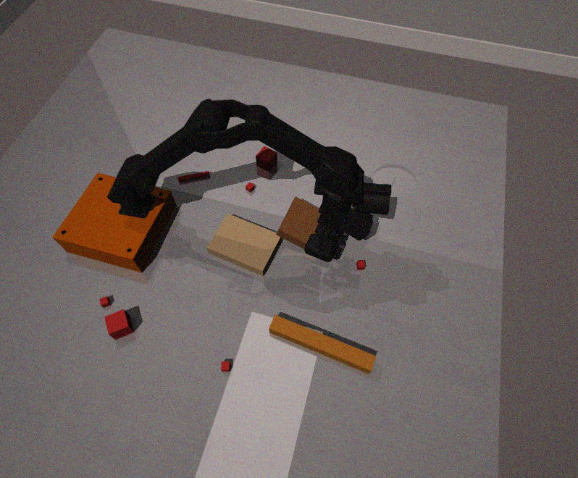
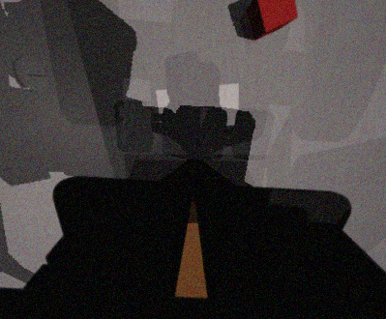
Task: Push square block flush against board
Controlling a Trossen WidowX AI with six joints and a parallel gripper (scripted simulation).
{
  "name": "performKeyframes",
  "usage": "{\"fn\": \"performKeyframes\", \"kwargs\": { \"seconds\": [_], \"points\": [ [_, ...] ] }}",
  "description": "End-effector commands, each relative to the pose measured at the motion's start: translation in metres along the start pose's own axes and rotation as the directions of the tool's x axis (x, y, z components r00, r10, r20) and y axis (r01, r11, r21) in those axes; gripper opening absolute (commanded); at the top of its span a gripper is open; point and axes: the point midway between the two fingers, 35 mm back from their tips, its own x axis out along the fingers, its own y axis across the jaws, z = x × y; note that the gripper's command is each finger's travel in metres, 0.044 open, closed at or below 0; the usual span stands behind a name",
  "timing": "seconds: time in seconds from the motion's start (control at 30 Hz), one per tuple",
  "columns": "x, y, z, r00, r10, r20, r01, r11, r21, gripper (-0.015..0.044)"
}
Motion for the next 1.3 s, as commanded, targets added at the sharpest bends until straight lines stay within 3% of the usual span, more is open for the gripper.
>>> {"fn": "performKeyframes", "kwargs": {
  "seconds": [0.0,1.27],
  "points": [
    [0.002,0.0,-0.006,1.0,-0.002,-0.013,0.002,1.0,0.007,0.0],
    [0.002,0.001,-0.029,1.0,-0.002,-0.015,0.002,1.0,0.007,0.0]
  ]
}}
